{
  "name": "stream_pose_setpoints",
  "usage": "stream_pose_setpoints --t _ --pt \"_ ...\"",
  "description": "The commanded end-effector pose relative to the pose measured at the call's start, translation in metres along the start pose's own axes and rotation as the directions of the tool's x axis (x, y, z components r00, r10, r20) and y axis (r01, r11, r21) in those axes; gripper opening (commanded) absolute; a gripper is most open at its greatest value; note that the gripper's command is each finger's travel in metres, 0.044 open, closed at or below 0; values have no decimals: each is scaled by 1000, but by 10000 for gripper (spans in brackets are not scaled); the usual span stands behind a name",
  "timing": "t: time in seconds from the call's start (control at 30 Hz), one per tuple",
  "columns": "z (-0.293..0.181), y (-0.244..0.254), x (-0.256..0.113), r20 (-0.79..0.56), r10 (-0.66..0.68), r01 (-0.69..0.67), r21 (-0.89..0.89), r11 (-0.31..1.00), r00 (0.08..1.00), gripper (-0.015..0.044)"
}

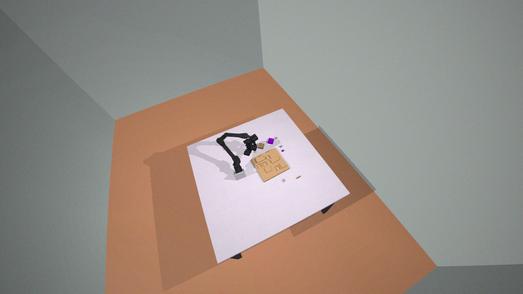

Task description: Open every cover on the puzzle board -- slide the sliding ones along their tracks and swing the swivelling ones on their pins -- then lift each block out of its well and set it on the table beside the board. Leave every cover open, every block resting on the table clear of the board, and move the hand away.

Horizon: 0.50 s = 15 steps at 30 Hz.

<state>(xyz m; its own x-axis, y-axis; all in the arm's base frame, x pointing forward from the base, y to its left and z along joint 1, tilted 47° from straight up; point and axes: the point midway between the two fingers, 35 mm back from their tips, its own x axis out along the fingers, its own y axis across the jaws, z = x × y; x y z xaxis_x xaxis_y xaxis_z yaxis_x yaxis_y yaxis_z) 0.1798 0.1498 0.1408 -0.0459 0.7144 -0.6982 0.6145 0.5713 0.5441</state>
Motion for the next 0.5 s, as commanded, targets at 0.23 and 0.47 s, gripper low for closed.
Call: stream_pose_setpoints --t 0.23,0.47 --pt "-3 -1 18 -1 3 -3 3 1000 1000 80" --pt "-5 -1 29 -5 8 -8 3 1000 1000 80"
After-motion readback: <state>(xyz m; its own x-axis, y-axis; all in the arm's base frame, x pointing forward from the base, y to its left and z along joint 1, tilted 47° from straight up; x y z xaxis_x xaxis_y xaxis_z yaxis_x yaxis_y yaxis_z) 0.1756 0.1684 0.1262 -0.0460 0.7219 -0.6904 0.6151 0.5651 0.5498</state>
